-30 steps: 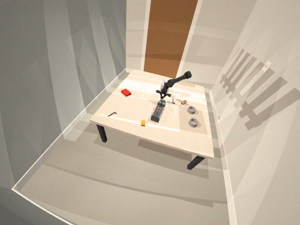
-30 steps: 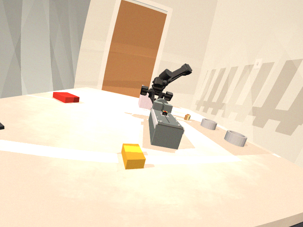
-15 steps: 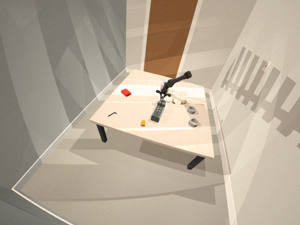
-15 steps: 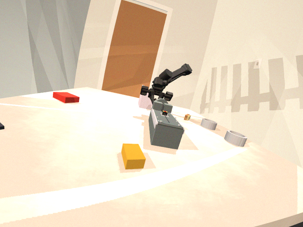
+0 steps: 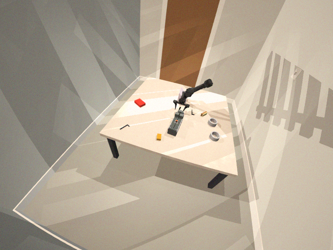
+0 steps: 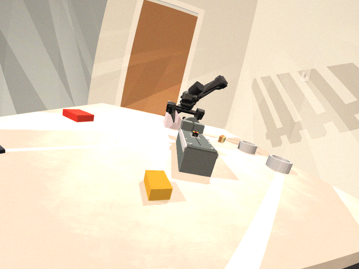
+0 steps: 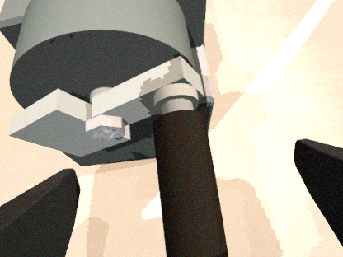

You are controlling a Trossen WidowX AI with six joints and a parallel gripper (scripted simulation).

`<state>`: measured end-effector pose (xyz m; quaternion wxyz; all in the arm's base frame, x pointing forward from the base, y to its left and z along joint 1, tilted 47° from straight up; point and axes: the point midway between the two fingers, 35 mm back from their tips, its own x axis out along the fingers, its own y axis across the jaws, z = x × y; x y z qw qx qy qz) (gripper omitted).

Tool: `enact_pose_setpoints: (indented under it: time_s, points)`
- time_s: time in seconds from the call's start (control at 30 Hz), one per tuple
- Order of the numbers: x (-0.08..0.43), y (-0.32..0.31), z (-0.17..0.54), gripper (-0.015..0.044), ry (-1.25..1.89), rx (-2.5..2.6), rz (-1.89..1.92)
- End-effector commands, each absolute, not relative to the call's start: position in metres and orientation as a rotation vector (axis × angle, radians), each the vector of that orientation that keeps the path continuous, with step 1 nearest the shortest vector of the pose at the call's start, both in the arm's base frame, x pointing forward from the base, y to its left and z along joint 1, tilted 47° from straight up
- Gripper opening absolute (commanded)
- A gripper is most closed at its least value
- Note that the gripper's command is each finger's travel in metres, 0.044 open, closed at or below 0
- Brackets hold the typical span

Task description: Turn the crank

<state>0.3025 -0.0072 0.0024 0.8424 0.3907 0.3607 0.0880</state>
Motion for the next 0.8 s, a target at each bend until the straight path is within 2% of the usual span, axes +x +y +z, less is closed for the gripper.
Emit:
enact_pose_setpoints:
  time_s: [0.0,0.77]
  points:
    - [0.304,-0.013,0.008,0.0440,0.756,0.819,0.191]
    - [0.301,-0.083,0.070,0.0440,0.767,0.821,0.181]
